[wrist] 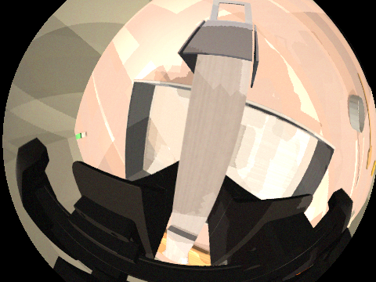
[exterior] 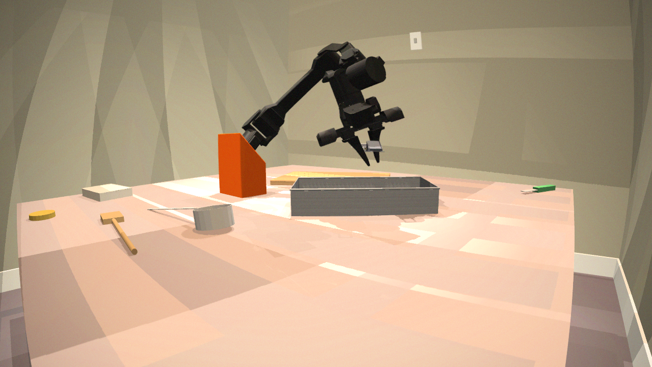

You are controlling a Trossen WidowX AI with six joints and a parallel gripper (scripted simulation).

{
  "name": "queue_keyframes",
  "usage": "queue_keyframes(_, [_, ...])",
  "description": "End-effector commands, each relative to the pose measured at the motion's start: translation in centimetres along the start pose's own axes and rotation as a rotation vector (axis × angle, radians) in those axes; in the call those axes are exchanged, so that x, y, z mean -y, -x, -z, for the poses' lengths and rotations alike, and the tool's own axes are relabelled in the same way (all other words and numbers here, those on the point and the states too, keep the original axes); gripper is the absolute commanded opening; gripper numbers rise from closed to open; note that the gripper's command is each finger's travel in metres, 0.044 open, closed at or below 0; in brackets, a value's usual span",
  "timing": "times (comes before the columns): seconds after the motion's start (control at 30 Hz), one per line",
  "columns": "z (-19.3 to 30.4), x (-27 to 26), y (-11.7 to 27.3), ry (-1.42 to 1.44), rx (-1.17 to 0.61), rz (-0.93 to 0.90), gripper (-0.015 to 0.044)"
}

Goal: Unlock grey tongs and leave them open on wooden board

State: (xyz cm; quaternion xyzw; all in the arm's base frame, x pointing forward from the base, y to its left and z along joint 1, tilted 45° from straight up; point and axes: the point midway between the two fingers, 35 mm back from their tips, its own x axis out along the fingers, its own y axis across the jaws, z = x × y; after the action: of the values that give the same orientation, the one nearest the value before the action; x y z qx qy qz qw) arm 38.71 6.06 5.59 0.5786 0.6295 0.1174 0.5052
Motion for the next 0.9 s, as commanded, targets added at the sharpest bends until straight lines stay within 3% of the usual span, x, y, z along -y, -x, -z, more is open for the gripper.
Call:
queue_keyframes(0.0, [0.0, 0.0, 0.1, 0.007, 0.008, 0.082, -0.015])
queue_keyframes(0.4, [1.1, 0.5, 0.6, 0.024, -0.016, 0.331, -0.015])
queue_keyframes(0.87, [2.3, -0.2, 0.6, 0.053, -0.025, 0.329, -0.015])
